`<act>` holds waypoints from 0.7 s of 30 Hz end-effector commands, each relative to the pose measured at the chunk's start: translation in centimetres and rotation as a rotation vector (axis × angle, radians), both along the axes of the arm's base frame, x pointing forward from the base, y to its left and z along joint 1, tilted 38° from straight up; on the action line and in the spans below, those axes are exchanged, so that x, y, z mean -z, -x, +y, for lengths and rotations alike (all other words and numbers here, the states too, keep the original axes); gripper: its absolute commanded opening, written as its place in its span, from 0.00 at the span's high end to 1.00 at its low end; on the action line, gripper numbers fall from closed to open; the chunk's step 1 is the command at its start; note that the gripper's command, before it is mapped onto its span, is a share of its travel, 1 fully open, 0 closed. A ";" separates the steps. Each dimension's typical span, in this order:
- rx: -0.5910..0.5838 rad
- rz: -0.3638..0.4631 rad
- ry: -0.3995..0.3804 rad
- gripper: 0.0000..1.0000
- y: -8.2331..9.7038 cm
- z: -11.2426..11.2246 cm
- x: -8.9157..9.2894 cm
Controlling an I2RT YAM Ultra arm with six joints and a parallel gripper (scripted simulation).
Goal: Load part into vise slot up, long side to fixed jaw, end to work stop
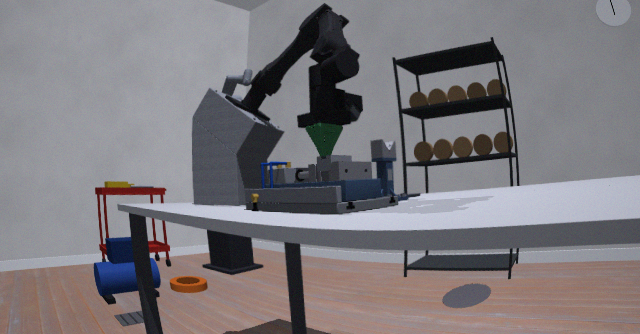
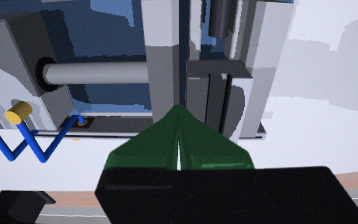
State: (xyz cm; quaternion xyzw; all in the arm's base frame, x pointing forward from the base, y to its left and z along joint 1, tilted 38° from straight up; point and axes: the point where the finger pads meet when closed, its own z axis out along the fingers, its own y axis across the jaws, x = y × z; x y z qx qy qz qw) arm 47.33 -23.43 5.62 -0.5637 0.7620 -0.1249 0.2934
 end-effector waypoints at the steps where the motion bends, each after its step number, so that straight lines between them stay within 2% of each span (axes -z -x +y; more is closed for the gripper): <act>1: 0.008 -0.025 0.007 1.00 -0.6 -0.6 -1.2; 21: 0.006 -0.031 0.011 1.00 -0.9 -0.7 -1.1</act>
